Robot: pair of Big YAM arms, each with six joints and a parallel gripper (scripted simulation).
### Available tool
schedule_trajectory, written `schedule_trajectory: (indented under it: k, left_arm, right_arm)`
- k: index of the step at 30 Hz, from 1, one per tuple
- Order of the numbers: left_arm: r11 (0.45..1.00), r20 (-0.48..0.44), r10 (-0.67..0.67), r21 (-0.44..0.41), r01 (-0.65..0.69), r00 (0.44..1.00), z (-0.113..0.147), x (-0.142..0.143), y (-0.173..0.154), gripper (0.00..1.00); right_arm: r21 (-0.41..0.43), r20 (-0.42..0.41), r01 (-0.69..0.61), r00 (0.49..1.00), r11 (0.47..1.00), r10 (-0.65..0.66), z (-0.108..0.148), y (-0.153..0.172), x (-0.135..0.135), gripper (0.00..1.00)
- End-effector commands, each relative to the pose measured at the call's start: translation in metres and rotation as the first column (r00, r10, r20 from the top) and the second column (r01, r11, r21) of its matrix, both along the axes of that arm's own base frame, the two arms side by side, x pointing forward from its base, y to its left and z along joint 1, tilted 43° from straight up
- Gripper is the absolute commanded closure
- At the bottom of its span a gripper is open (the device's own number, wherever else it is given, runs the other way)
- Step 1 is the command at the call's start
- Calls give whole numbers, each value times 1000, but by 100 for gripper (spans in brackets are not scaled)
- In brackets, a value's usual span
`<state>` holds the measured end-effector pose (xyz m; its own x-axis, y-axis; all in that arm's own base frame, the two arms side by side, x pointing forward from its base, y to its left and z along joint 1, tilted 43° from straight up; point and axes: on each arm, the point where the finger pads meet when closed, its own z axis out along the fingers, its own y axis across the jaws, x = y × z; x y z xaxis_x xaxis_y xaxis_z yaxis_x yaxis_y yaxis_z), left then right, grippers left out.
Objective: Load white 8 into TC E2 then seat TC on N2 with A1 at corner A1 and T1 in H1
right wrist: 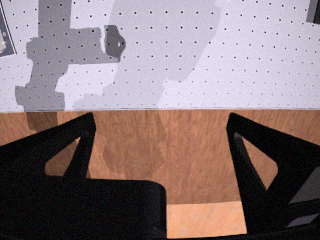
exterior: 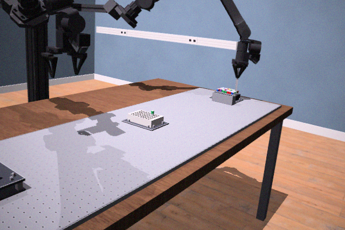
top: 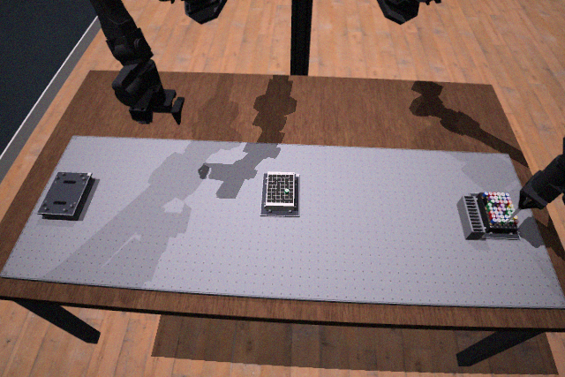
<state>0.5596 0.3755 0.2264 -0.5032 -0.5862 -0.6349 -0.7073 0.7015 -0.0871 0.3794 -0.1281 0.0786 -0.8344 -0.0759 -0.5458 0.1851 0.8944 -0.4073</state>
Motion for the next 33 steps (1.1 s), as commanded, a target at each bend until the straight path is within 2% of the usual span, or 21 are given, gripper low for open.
schedule_trajectory:
  k: [1,33]
  left_arm:
    - [1000,-10,3,2,-3,1000,-7,6,12,89]
    - [1000,-16,5,0,-5,1000,-8,4,11,89]
  right_arm:
    - [-8,9,-14,1000,1000,14,5,1,4,0]
    - [-8,9,-14,1000,1000,14,5,1,4,0]
